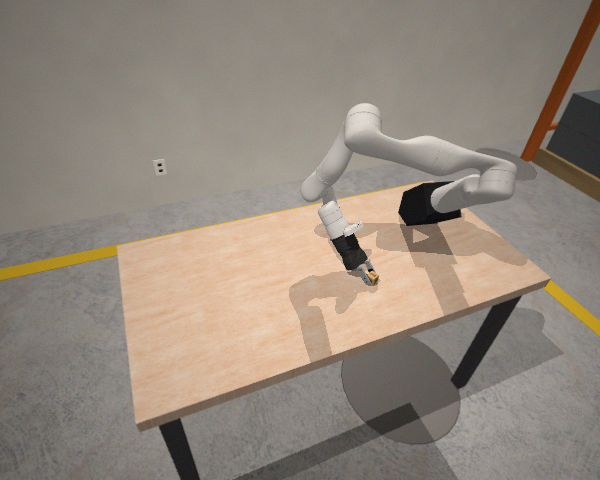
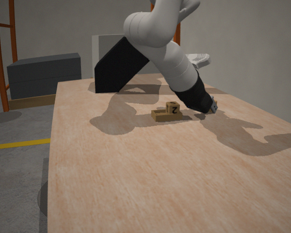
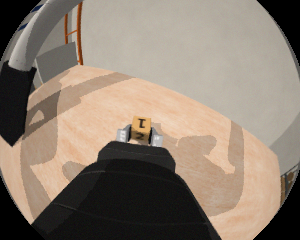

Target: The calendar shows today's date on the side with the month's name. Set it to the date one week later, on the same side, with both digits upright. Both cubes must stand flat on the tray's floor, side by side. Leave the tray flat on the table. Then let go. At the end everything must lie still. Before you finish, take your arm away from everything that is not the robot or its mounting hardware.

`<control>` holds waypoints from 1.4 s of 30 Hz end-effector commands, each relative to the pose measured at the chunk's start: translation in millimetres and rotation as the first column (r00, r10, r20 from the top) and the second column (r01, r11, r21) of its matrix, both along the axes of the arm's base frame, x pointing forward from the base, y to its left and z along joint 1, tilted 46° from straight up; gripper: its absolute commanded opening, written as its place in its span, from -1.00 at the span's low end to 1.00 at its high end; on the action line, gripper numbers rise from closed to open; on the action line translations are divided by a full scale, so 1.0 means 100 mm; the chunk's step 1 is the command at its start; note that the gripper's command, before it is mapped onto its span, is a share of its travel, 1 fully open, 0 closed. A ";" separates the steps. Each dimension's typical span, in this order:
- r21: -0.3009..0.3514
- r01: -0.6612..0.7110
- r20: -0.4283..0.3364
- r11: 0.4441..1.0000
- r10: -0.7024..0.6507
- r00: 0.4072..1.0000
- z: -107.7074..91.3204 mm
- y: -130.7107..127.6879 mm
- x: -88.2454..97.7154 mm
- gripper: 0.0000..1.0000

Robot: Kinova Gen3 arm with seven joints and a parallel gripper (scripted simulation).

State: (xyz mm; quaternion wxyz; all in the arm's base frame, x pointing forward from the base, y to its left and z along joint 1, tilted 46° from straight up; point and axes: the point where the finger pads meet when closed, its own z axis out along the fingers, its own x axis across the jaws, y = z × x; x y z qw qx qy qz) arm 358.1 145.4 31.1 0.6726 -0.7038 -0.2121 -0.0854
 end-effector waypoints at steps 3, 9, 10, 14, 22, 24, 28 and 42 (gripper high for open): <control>-0.010 0.004 0.010 1.000 -0.004 1.000 -0.08 0.08 0.05 0.14; -0.010 0.004 0.010 1.000 -0.004 1.000 -0.08 0.08 0.05 0.14; -0.010 0.004 0.010 1.000 -0.004 1.000 -0.08 0.08 0.05 0.14; -0.010 0.004 0.010 1.000 -0.004 1.000 -0.08 0.08 0.05 0.14; -0.010 0.004 0.010 1.000 -0.004 1.000 -0.08 0.08 0.05 0.14; -0.010 0.004 0.010 1.000 -0.004 1.000 -0.08 0.08 0.05 0.14; -0.010 0.004 0.010 1.000 -0.004 1.000 -0.08 0.08 0.05 0.14; -0.010 0.004 0.010 1.000 -0.004 1.000 -0.08 0.08 0.05 0.14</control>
